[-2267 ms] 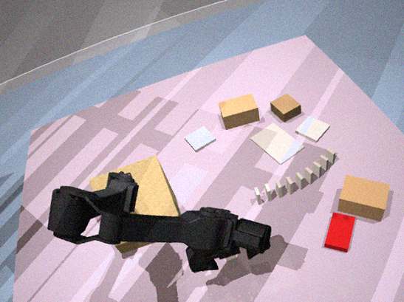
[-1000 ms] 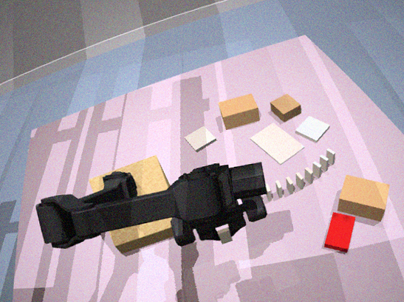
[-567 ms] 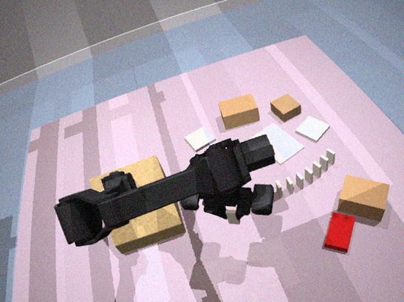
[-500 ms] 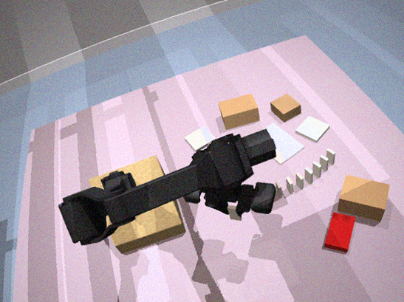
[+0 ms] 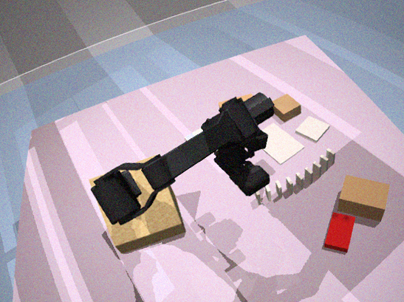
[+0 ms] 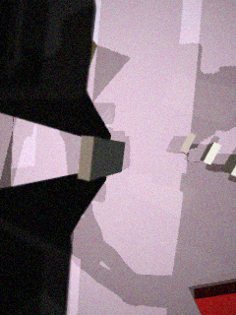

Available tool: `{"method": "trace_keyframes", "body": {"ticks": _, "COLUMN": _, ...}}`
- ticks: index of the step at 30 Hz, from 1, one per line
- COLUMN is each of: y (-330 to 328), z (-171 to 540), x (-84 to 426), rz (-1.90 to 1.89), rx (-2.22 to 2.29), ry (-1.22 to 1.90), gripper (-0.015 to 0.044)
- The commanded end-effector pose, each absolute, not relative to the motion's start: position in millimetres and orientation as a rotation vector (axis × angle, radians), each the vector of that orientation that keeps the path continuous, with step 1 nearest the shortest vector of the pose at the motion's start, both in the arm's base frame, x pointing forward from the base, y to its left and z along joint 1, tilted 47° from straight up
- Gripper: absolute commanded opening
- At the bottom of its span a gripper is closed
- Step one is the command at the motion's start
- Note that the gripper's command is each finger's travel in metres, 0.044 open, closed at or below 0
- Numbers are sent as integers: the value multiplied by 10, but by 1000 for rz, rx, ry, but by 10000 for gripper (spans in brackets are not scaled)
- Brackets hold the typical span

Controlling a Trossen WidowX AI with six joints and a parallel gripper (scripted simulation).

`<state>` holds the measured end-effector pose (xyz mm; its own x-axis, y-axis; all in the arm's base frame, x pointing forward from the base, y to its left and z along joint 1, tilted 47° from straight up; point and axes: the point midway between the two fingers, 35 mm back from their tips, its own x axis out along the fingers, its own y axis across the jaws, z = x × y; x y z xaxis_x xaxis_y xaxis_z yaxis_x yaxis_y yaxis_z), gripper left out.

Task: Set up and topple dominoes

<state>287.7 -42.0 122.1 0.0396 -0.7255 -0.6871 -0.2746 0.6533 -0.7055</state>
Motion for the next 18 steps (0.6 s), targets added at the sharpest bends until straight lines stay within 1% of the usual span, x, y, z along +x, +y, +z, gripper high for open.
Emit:
{"method": "trace_keyframes", "body": {"ticks": 1, "y": -140, "z": 949, "x": 3020, "rz": -646, "rx": -609, "ry": 1419, "gripper": 107}}
{"method": "trace_keyframes", "body": {"ticks": 12, "y": -146, "z": 942, "x": 3022, "rz": -646, "rx": -609, "ry": 1419, "gripper": 107}}
{"method": "trace_keyframes", "body": {"ticks": 18, "y": -344, "z": 716, "x": 3086, "rz": -640, "rx": -604, "ry": 1421, "gripper": 107}}
